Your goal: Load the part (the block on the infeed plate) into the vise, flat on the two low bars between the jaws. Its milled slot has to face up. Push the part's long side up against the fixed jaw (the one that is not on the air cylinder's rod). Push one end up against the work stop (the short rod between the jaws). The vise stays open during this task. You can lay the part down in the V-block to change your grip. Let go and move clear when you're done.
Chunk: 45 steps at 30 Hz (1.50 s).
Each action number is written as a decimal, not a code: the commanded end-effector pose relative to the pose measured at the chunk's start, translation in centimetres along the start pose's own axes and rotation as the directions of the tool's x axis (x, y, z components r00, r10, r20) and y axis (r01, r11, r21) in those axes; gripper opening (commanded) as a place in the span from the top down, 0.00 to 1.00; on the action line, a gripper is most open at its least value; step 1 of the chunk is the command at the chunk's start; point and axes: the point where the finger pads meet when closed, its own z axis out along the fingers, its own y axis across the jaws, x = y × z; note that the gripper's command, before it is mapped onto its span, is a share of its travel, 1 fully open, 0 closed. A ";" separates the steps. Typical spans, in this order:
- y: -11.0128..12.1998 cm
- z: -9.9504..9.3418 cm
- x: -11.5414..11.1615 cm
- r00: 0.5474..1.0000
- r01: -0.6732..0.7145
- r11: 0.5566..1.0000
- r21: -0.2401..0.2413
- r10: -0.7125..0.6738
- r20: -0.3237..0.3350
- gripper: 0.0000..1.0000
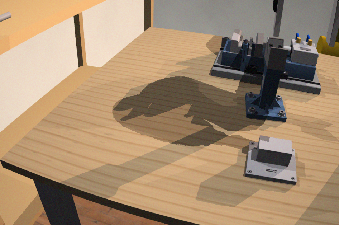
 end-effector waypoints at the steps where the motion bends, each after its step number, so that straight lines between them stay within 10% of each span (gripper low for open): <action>1: -0.2 0.0 -0.1 1.000 0.004 1.000 0.004 -0.004 0.003 0.49; 45: -0.2 3.8 -0.1 1.000 0.004 1.000 0.004 -0.004 0.003 0.49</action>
